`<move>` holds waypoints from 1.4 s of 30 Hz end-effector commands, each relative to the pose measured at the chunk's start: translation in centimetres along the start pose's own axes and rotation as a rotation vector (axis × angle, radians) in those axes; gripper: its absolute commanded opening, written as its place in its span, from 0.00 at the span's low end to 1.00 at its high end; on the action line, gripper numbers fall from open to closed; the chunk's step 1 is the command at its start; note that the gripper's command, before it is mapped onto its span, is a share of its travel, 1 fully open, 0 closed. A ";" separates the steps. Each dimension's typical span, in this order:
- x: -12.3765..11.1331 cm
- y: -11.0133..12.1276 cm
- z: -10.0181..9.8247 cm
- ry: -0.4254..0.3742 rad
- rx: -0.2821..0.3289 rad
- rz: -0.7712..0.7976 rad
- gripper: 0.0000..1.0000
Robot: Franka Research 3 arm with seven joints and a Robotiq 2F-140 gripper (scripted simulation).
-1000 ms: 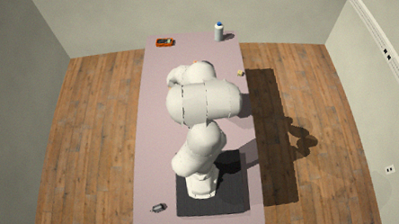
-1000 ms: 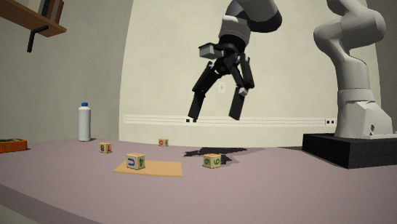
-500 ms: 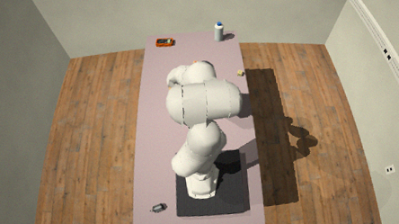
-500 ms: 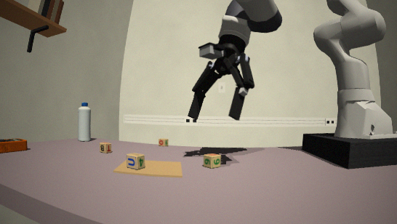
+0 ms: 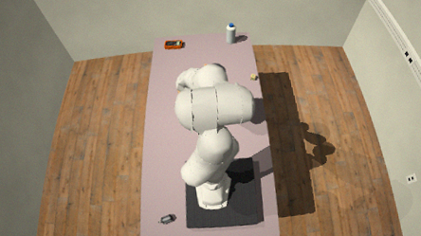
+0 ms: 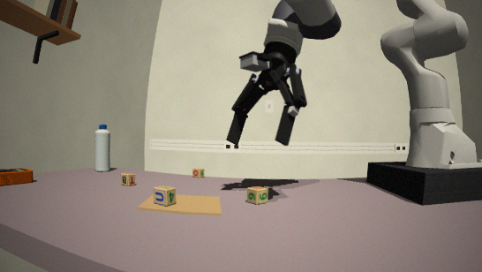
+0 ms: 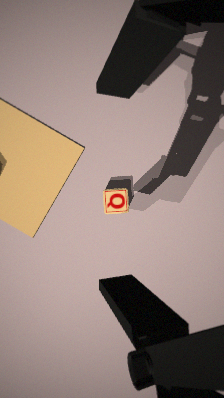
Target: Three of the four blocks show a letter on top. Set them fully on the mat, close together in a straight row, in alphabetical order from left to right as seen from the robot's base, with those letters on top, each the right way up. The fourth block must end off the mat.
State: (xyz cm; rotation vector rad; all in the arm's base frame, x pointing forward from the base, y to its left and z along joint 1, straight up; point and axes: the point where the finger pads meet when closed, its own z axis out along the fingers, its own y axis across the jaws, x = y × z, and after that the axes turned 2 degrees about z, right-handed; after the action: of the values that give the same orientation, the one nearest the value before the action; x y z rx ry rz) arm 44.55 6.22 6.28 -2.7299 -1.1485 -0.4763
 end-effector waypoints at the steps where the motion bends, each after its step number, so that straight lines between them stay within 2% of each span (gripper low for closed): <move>1: 0.8 1.3 -0.1 0.000 -0.007 0.012 1.00; 5: 3.5 5.5 -0.2 -0.003 -0.027 0.031 1.00; 7: 3.5 5.5 -0.2 -0.003 -0.027 0.031 1.00; 12: 8.7 13.2 0.1 -0.005 -0.051 0.051 1.00; 17: 14.1 20.1 2.0 -0.005 -0.050 0.044 1.00; 21: 17.2 23.5 4.2 -0.003 -0.029 0.025 1.00; 30: 19.3 25.4 6.5 0.000 0.001 0.004 1.00; 42: 19.4 25.5 6.7 0.000 0.002 0.003 1.00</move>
State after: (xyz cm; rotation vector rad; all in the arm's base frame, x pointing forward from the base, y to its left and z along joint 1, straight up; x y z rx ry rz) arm 77.35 3.00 6.55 -2.7340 -1.1477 -0.4879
